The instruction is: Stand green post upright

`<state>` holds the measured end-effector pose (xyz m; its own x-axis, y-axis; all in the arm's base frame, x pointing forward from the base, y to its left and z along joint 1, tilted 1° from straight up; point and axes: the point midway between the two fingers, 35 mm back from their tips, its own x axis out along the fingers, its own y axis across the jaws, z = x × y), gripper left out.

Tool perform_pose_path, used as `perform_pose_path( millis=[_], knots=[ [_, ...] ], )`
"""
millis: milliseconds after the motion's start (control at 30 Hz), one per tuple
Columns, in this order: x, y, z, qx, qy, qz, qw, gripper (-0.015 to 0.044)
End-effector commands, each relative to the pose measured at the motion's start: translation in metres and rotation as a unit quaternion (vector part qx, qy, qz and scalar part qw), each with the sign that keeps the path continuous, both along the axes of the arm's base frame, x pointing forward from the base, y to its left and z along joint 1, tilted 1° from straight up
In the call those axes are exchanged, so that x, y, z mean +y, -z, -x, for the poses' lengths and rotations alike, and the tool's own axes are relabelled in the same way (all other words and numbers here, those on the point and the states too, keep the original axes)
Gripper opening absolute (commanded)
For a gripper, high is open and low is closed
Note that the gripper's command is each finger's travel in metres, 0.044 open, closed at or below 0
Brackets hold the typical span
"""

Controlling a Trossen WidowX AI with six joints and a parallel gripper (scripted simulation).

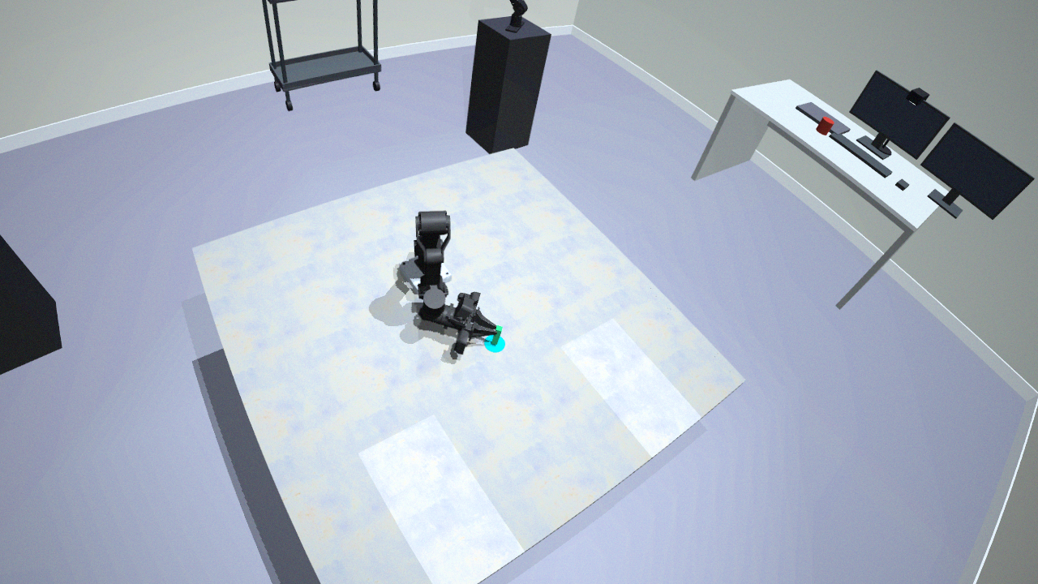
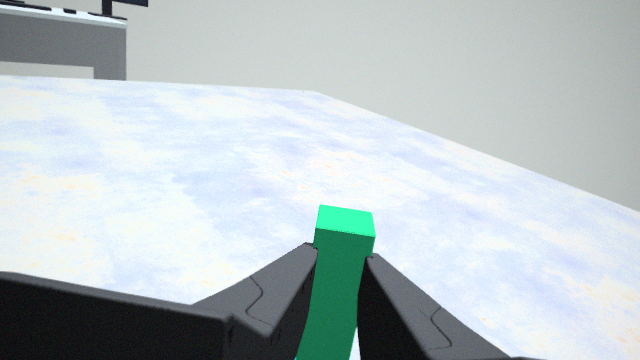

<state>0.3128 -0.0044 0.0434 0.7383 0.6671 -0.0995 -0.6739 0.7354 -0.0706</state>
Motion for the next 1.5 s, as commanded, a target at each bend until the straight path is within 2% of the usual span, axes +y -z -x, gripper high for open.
perform_pose_path(
  millis=[0, 500, 967, 1467],
  knots=[
    [0.000, 0.009, 0.000, -0.017, -0.005, 0.018, 1.000, 0.0023],
    [0.000, 0.010, 0.000, -0.020, -0.006, 0.020, 1.000, 0.0023],
    [0.000, 0.010, 0.000, -0.020, -0.006, 0.020, 1.000, 0.0390],
    [-0.002, -0.036, -0.006, -0.003, -0.002, 0.001, 1.000, 0.0400]
  ],
)
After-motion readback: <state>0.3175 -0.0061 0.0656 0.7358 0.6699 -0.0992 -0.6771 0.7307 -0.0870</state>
